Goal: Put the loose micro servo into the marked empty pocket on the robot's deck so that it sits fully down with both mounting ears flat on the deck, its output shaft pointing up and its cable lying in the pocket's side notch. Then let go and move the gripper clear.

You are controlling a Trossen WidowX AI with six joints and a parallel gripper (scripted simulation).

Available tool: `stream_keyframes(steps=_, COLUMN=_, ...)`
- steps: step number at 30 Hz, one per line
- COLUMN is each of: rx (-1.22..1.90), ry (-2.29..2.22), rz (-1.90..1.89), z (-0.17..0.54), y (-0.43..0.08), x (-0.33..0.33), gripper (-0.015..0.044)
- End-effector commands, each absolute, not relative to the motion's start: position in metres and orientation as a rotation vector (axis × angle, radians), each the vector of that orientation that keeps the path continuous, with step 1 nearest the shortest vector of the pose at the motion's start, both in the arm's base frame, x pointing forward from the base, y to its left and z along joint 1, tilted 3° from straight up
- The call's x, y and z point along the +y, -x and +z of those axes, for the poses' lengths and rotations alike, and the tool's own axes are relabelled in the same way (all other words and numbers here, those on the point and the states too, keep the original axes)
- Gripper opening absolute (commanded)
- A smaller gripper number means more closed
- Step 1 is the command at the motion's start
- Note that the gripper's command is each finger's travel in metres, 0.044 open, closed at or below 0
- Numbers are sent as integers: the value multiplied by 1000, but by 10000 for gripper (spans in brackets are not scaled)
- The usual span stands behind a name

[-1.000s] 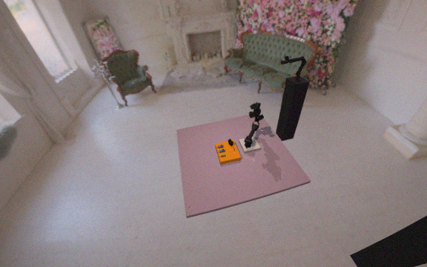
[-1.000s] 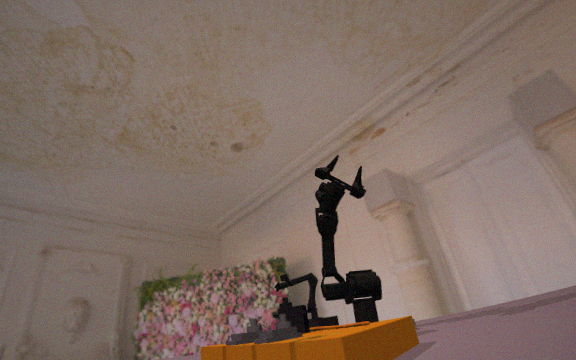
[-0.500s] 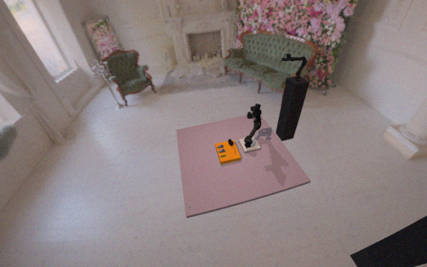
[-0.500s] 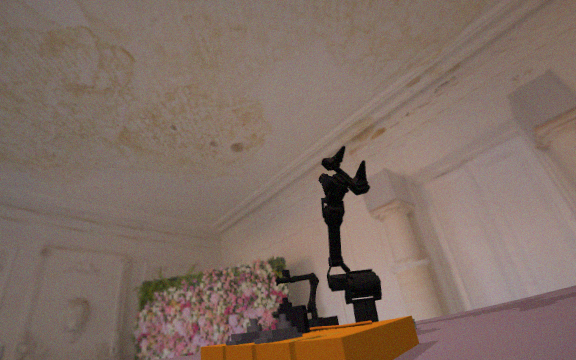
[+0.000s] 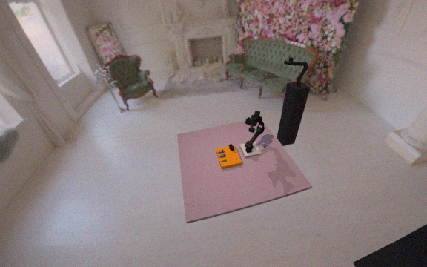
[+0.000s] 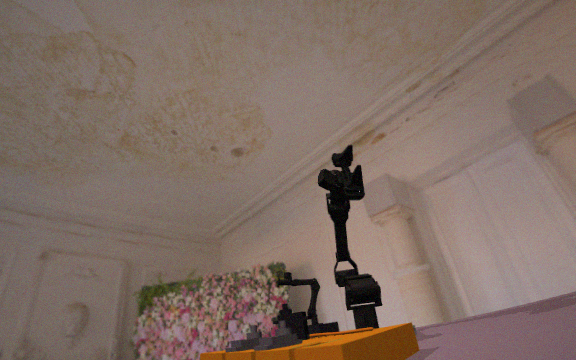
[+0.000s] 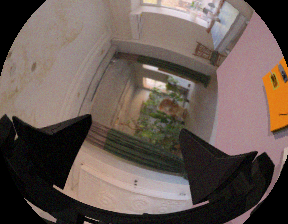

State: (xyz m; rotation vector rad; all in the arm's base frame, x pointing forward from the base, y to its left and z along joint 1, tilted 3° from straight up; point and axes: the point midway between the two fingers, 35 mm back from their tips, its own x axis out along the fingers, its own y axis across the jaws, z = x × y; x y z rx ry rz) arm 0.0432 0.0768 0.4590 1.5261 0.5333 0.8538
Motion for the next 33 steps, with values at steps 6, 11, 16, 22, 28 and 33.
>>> stream_keyframes(steps=6, rx=450, ry=-1254, rz=714, z=438, y=-78, x=88, gripper=440)
stream_keyframes(steps=11, rx=422, ry=-1095, rz=648, z=426, y=-96, x=92, gripper=440)
stream_keyframes(steps=16, rx=407, ry=-932, rz=587, z=412, y=-114, x=93, gripper=440)
stream_keyframes(steps=22, rx=406, ry=-734, rz=518, z=395, y=-135, x=93, gripper=440)
stream_keyframes(steps=28, rx=422, ry=-531, rz=462, z=377, y=-154, x=90, gripper=440)
stream_keyframes(steps=33, rx=447, ry=-362, rz=423, z=361, y=-168, x=86, gripper=440)
